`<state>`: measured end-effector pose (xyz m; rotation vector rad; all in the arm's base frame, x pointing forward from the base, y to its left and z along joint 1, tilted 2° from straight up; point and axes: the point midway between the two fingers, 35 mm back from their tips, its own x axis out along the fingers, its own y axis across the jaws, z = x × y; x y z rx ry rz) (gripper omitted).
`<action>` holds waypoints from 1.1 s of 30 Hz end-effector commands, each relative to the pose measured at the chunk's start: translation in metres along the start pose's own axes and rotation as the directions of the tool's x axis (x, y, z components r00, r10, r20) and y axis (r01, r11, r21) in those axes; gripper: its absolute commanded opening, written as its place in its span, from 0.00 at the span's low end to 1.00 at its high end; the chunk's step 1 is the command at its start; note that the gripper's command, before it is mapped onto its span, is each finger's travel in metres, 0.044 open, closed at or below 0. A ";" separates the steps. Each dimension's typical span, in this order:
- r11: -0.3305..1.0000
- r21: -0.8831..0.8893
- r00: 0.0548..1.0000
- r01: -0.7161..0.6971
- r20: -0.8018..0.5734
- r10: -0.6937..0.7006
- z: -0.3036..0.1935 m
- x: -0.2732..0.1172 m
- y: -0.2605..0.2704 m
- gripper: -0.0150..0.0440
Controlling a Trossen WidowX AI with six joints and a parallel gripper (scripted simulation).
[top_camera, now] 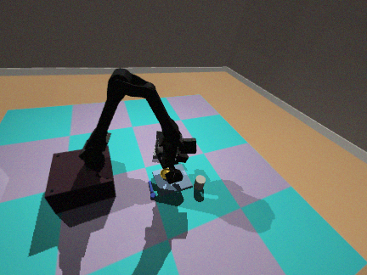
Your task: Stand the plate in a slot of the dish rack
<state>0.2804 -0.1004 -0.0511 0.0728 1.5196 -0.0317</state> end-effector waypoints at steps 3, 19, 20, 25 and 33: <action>1.000 -0.003 1.000 0.002 0.001 -0.002 0.005 -0.015 -0.002 0.49; 1.000 -0.003 1.000 0.003 0.002 -0.003 0.016 -0.114 -0.005 0.25; 1.000 -0.003 1.000 0.003 0.002 -0.003 0.017 -0.119 -0.005 0.25; 1.000 -0.003 1.000 0.003 0.002 -0.003 0.018 -0.145 -0.005 0.25; 1.000 -0.003 1.000 0.003 0.002 -0.003 0.018 -0.173 -0.005 0.25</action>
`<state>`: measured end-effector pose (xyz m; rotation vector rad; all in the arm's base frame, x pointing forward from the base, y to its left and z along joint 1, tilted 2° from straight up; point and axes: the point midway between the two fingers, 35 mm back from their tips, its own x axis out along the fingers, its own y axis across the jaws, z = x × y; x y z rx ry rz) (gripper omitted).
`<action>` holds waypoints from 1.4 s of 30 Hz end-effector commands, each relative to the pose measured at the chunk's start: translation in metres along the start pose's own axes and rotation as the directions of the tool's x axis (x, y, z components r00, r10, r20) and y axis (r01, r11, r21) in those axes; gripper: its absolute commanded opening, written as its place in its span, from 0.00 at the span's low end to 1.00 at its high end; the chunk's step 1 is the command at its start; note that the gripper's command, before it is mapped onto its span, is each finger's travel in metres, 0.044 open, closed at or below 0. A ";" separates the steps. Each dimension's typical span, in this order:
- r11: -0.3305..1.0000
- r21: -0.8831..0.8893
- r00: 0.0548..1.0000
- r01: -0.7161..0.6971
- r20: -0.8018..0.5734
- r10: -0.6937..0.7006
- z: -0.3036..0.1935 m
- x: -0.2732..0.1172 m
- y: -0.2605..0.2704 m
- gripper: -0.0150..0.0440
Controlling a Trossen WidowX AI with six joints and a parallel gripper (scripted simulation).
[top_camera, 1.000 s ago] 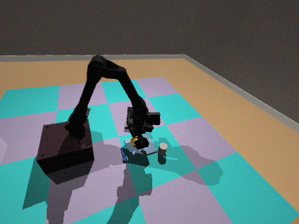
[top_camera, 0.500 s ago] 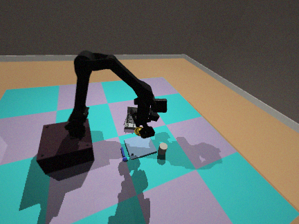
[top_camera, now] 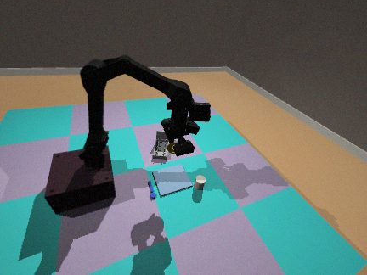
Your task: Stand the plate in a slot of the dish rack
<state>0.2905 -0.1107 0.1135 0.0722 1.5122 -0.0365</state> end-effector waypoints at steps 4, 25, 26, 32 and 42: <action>0.999 0.042 1.000 0.000 -0.005 0.000 -0.002 -0.009 0.010 0.25; 0.918 0.396 1.000 -0.027 0.005 0.027 -0.021 -0.002 0.080 0.25; 0.922 0.384 0.999 -0.046 0.014 0.044 -0.018 0.002 0.081 0.25; 0.940 0.289 0.983 -0.179 0.079 0.163 0.002 0.030 0.088 0.25; 0.925 0.090 0.917 -0.370 0.193 0.348 0.028 0.070 0.098 0.25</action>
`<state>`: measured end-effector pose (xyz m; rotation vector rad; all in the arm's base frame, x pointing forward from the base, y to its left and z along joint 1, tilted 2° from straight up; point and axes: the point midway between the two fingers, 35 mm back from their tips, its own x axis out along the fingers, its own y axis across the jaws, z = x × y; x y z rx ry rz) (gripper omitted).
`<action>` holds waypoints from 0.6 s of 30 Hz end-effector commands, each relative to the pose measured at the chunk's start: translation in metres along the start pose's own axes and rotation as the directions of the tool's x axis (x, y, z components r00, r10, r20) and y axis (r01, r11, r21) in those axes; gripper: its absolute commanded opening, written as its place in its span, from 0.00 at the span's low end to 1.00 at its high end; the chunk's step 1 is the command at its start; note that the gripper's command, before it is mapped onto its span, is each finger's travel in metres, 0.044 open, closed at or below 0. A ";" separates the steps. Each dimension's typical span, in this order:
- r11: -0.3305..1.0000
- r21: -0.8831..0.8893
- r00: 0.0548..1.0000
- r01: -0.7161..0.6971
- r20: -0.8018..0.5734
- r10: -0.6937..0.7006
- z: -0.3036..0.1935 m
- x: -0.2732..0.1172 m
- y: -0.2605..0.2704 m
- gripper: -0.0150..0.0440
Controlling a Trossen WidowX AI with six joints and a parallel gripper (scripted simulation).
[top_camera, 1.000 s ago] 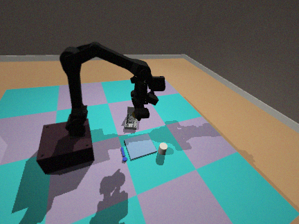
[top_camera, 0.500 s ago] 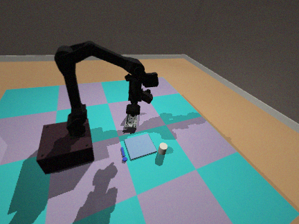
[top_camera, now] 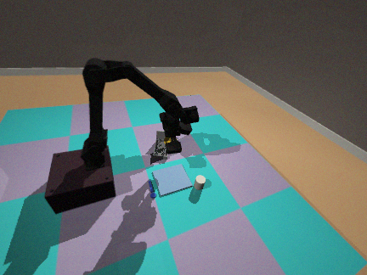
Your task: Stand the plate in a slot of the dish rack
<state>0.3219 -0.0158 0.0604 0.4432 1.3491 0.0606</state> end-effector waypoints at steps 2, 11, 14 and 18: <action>0.989 -0.099 0.992 -0.112 0.044 0.116 0.008 0.022 0.000 0.25; 0.926 -0.273 0.944 -0.262 0.130 0.305 0.018 0.047 -0.001 0.25; 0.894 -0.336 0.918 -0.298 0.156 0.364 0.019 0.054 -0.002 0.25; 0.844 -0.421 0.878 -0.333 0.188 0.440 0.019 0.060 -0.002 0.25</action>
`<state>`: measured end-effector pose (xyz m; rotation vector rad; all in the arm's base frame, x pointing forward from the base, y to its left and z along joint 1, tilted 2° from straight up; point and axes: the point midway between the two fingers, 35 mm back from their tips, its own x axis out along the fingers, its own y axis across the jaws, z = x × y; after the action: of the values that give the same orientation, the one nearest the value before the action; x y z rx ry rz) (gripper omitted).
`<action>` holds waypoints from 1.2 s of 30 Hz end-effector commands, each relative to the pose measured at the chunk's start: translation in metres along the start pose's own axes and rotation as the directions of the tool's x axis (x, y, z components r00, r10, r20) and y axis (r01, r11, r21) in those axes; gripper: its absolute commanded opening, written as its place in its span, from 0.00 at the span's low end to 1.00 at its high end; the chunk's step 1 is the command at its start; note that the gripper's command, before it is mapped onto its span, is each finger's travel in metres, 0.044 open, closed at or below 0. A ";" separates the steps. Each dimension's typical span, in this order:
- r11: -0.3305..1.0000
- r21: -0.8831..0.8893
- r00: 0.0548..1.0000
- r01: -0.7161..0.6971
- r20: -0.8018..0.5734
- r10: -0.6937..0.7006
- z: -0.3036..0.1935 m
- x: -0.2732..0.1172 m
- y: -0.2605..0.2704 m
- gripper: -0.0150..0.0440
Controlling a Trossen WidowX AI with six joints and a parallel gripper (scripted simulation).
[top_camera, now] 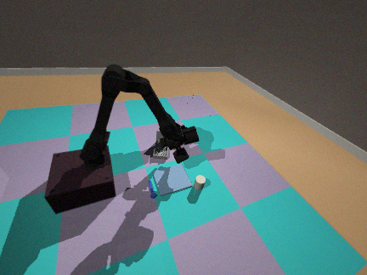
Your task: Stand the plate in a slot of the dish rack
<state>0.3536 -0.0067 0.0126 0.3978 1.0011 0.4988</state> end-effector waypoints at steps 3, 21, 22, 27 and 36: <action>0.986 -0.136 0.990 -0.096 0.094 0.110 -0.005 0.008 -0.004 0.25; 0.822 -0.537 0.871 -0.187 0.296 0.392 -0.033 0.005 0.002 0.25; 0.807 -0.560 0.861 -0.185 0.304 0.408 -0.035 0.003 0.003 0.25; 0.751 -0.637 0.818 -0.174 0.331 0.470 -0.044 -0.001 0.008 0.25; 0.644 -0.755 0.748 -0.121 0.356 0.559 -0.059 -0.011 0.018 0.25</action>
<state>0.3028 0.0052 -0.0009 0.0731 0.1524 0.9924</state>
